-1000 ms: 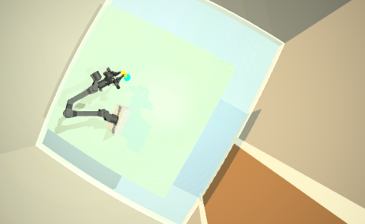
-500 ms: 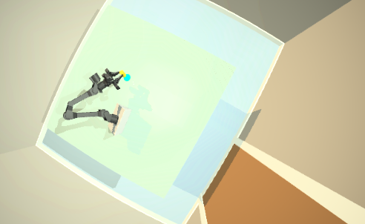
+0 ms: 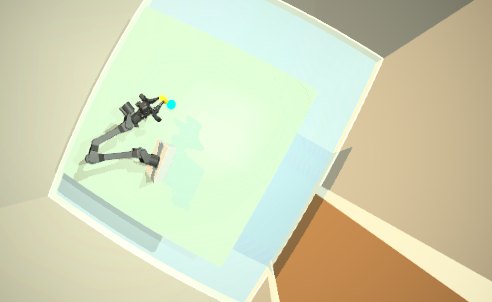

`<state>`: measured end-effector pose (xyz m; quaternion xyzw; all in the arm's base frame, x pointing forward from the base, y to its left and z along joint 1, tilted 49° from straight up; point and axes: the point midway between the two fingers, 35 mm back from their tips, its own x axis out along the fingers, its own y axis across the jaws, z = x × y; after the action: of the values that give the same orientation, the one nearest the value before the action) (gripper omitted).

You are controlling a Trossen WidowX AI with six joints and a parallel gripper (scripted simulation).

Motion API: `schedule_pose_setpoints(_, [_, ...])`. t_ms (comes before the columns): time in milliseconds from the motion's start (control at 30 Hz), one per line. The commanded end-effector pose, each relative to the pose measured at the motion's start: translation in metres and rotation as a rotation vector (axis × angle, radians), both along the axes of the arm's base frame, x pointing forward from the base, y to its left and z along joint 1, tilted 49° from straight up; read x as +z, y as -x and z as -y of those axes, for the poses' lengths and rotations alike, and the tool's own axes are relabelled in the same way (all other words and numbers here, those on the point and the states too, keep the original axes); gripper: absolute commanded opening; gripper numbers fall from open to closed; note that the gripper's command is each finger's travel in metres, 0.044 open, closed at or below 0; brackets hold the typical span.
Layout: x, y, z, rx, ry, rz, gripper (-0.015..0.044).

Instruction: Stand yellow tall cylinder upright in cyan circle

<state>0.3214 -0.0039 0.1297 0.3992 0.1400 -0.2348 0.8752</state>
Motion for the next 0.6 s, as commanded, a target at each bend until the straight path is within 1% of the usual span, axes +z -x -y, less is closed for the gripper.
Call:
schedule_pose_setpoints(0, [0.0004,0.0031,0.001,-0.019,-0.009,0.023,0.0105])
schedule_pose_setpoints(233, [0.0035,0.007,0.0014,-0.043,-0.024,0.068,0.0105])
schedule_pose_setpoints(567, [0.0036,0.0071,0.0014,-0.043,-0.024,0.069,0.0105])
